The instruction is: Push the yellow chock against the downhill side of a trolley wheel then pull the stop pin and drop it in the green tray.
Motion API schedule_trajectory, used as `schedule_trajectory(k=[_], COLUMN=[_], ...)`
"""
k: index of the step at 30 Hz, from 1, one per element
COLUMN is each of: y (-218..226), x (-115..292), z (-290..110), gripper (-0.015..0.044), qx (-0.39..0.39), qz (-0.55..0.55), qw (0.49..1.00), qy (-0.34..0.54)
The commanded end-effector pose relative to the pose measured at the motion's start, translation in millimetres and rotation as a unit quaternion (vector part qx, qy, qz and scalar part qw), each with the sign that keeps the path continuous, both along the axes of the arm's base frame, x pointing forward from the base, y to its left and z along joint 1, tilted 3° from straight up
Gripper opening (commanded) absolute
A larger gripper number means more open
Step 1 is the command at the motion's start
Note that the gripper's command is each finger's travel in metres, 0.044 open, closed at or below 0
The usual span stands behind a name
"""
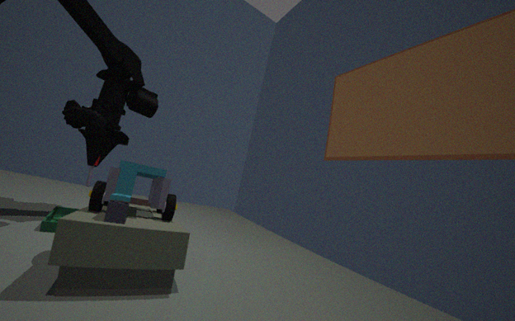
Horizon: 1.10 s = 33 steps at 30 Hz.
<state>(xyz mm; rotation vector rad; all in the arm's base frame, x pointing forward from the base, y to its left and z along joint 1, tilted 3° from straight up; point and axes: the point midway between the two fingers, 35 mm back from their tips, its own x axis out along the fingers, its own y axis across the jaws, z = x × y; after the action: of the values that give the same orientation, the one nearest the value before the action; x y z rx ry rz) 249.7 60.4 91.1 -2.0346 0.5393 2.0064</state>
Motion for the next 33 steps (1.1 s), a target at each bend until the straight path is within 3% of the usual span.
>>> schedule_trajectory(k=[1, 11, 33], y=[-0.1, -1.9, 1.1], x=[0.7, 1.4, -19.2], z=[1.3, 1.9, -18.5], gripper=[0.0000, 0.0000, 0.0000], qx=[0.016, 0.043, 0.045], qz=[0.066, 0.203, 0.205], qw=[0.998, 0.978, 0.977], qy=[0.005, 0.016, 0.017])
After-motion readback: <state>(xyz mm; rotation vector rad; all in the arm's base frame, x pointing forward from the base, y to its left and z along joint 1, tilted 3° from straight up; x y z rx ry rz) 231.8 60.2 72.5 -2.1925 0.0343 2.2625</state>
